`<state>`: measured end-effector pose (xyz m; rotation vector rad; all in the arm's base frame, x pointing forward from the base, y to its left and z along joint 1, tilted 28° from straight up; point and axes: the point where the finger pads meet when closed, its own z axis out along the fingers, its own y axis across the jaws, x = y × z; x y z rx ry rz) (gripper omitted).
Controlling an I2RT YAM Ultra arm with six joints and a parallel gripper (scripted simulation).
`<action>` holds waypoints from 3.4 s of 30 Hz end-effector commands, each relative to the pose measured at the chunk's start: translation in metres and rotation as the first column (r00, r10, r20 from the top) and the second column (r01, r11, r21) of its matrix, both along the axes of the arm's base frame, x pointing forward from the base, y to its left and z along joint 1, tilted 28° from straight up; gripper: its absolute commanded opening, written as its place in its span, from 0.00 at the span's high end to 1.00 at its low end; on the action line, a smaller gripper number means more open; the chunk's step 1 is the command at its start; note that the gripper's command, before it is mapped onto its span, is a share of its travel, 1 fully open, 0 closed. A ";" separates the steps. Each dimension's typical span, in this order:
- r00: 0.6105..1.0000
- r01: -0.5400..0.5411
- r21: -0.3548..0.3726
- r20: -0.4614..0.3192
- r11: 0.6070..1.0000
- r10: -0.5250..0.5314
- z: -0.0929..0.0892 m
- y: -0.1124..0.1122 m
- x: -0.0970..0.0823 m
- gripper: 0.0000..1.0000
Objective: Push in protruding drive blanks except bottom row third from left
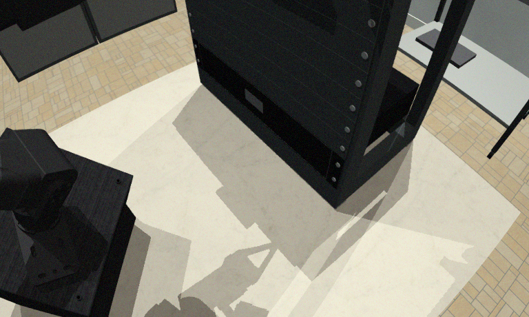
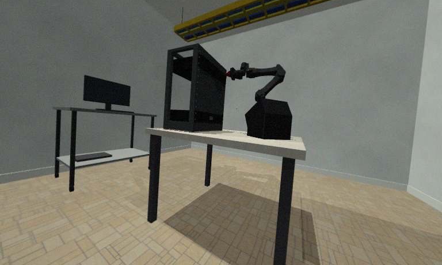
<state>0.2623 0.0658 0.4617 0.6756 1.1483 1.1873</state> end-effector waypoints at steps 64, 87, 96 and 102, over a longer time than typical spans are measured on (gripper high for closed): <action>0.999 -0.027 -0.003 0.022 1.000 0.027 -0.021 -0.010 -0.076 1.00; 0.999 -0.026 -0.023 0.018 0.999 0.026 -0.029 -0.006 -0.092 1.00; 1.000 -0.027 -0.035 0.015 0.999 0.027 -0.030 -0.003 -0.095 1.00; 1.000 -0.028 -0.035 0.013 0.999 0.029 -0.031 -0.003 -0.096 1.00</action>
